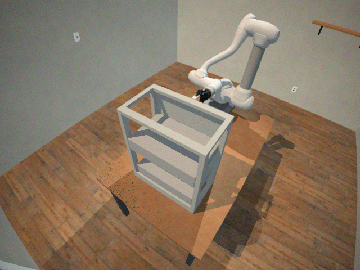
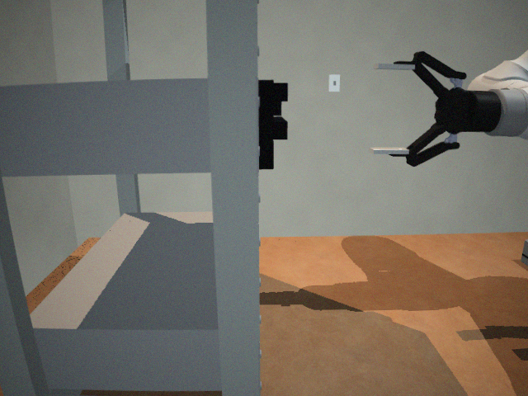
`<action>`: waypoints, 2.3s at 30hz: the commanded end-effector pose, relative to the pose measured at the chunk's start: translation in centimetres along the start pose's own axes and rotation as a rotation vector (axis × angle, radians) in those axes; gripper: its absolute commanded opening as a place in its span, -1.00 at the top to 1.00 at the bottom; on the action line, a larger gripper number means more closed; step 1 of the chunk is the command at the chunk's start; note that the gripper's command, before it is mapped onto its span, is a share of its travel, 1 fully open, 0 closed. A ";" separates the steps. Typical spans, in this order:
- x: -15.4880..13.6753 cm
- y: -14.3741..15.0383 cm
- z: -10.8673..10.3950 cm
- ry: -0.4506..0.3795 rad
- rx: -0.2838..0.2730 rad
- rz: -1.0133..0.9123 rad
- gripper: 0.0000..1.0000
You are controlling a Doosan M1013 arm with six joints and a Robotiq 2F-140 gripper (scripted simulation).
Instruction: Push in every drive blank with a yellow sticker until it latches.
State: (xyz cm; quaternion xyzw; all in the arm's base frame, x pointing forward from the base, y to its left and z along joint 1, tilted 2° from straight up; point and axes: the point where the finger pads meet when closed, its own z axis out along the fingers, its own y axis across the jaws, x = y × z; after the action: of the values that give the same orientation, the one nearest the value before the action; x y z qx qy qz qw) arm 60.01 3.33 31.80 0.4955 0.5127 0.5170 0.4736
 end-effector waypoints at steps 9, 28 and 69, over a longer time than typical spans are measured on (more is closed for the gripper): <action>2.0 -1.1 4.2 -0.001 -0.001 0.000 -1.00; 5.4 -3.0 11.2 -0.001 -0.001 0.000 -1.00; 5.6 -3.1 11.6 -0.001 -0.001 0.000 -1.00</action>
State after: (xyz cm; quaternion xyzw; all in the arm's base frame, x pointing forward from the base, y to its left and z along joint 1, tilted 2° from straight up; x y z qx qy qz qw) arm 71.14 9.72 28.64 0.4956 0.5123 0.5169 0.4741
